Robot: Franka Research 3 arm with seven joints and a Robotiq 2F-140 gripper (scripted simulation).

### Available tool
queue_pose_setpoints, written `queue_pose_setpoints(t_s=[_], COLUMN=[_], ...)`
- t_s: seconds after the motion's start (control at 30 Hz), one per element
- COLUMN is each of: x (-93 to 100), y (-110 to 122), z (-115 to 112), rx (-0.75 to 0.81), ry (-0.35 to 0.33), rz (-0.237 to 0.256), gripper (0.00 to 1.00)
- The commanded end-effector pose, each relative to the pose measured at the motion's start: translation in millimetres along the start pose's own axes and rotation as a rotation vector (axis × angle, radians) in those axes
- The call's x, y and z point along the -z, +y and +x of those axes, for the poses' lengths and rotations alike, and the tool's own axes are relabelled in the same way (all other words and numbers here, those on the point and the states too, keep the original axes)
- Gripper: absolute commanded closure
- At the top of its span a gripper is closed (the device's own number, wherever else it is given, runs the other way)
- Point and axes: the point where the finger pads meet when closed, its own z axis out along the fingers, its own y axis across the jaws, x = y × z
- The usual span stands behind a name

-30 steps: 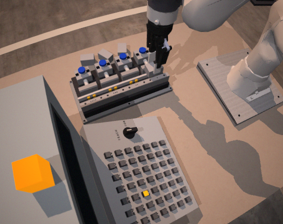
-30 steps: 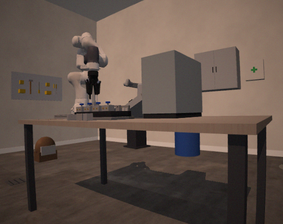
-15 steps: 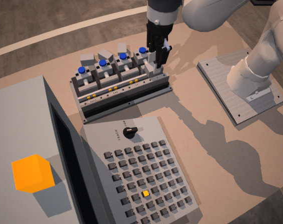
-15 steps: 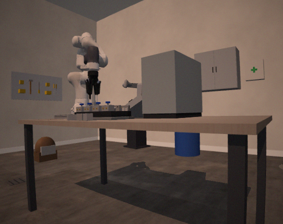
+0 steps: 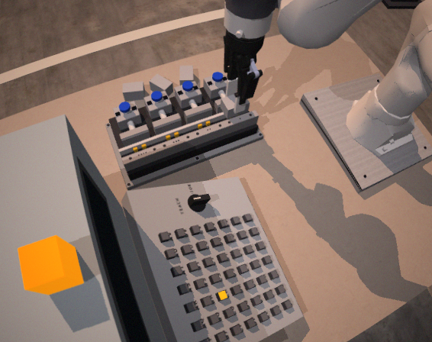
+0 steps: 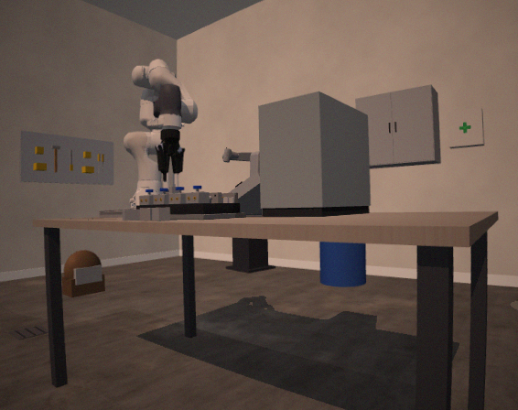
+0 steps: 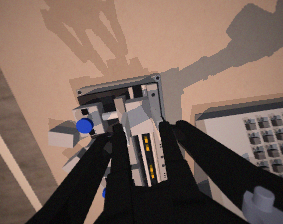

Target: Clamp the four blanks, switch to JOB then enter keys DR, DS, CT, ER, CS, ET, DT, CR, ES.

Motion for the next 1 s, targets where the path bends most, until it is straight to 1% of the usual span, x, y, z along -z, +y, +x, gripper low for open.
queue_pose_setpoints(t_s=[0.0, 0.47, 0.97], x=[0.1, -0.7, -6.2], y=[-0.5, -0.5, -0.6], z=[-0.8, -0.8, -0.8], rx=[0.002, 0.002, 0.005], ry=[-0.002, -0.002, -0.002], rz=[0.003, 0.003, 0.003], gripper=[1.0, 1.0, 1.0])
